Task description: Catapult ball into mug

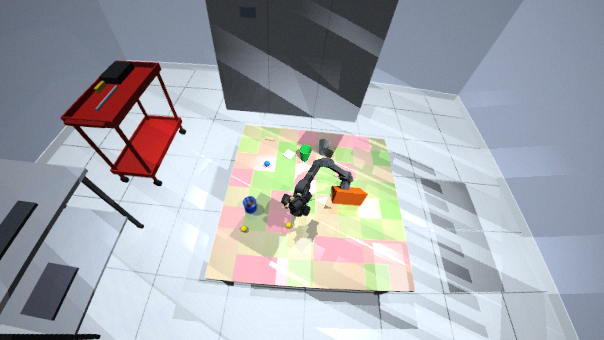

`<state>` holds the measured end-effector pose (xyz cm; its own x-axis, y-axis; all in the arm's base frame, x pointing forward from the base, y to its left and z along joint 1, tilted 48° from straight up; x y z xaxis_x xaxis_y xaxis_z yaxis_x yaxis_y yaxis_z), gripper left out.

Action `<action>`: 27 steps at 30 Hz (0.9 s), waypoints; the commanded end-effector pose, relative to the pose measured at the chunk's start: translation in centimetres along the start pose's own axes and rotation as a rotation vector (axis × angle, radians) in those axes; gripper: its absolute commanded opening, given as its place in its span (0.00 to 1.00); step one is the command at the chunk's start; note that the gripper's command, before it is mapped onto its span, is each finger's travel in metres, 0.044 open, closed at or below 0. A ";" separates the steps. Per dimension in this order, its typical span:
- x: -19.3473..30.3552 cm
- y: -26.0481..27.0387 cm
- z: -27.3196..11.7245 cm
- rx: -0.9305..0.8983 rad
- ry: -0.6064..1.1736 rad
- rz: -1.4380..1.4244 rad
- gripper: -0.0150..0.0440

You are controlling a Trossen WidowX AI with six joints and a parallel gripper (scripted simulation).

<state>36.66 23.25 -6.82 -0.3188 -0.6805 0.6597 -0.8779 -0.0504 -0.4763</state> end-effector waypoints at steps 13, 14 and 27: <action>0.3 -10.0 -0.5 -0.004 -0.213 0.525 1.00; 0.5 -10.6 -0.6 -0.003 -0.225 0.556 1.00; 3.5 -19.2 -0.9 0.019 -0.393 0.959 1.00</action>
<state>50.40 22.80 3.03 -0.7316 -0.6714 -0.1182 -0.3947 0.5585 -0.7296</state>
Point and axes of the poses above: the point midway between the two fingers, 35 mm back from their tips, its own z axis out along the fingers, its own y axis across the jaws, x = y × z, the point moved 5 cm from there along -z, back along the fingers, and after that the axes turned 1 degree about z, right-handed, at the moved point
